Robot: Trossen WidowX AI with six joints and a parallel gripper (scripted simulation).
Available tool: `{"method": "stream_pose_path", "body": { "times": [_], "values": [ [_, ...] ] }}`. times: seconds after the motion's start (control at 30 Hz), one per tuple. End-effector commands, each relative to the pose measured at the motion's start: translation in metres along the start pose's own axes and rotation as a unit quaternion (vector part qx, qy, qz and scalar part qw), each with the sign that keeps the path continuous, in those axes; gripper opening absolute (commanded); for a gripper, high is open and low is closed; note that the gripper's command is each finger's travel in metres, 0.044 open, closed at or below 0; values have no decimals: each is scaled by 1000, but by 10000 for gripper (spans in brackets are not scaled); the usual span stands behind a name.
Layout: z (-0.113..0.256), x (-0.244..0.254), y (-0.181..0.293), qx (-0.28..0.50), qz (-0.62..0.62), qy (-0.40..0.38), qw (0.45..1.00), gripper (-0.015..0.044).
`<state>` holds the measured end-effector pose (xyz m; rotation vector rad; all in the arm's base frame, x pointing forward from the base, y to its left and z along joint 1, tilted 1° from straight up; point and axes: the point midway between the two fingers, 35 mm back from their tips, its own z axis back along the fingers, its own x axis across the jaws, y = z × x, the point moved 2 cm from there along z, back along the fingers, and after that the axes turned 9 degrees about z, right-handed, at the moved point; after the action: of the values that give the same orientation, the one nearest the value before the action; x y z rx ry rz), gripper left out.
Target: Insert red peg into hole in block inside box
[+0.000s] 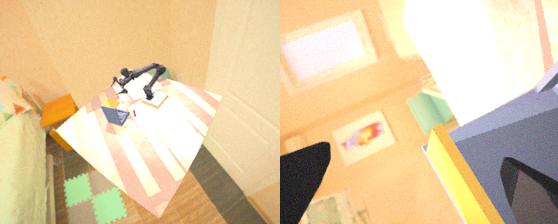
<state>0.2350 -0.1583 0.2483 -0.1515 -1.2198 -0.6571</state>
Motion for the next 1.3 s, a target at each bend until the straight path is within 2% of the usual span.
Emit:
{"method": "stream_pose_path", "body": {
  "times": [0.0, 0.37, 0.73, 0.93, 1.2, 1.27],
  "values": [
    [-6, -27, 11, 27, -48, 47, 997, 440],
    [-6, -102, 47, 79, -192, 196, 958, 440],
    [14, -174, 74, 71, -313, 350, 880, 440],
    [16, -178, 75, 68, -320, 359, 874, 440],
    [16, -181, 87, 69, -320, 359, 874, 230],
    [16, -181, 87, 69, -320, 359, 874, 220]
  ]
}}
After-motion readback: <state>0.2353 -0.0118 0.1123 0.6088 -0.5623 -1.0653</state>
